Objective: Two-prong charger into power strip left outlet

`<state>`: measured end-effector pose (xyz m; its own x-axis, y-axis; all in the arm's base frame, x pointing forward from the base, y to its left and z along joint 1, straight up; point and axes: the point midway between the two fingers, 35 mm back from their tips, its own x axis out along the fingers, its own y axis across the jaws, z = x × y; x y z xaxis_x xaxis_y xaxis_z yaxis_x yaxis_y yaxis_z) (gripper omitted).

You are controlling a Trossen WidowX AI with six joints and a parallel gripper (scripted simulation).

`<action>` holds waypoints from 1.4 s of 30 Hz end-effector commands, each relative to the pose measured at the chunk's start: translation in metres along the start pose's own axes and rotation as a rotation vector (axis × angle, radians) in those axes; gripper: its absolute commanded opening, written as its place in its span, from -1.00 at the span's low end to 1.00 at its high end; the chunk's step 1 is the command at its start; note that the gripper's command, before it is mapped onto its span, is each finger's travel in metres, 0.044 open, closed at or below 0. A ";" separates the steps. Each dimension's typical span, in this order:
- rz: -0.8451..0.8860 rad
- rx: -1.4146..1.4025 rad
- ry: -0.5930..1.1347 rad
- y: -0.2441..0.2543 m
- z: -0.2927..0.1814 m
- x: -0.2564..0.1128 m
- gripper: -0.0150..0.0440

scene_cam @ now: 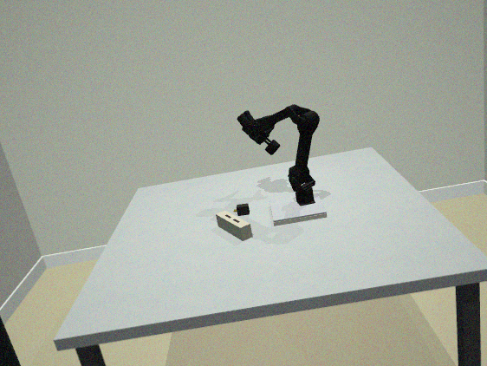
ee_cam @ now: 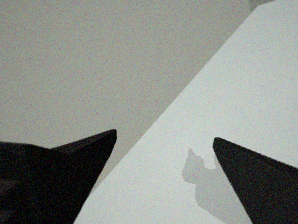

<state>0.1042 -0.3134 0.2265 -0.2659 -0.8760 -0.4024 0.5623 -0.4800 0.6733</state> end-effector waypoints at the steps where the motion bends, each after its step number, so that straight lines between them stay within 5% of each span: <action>1: 0.006 -0.207 0.126 0.002 -0.033 -0.008 1.00; 20: 0.116 -0.980 0.580 -0.019 -0.144 -0.064 1.00; 42: 0.346 -1.716 1.026 -0.074 -0.211 -0.147 1.00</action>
<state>0.2613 -0.1589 0.1119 0.1196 -0.3408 -0.9325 0.7687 0.6262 -0.1303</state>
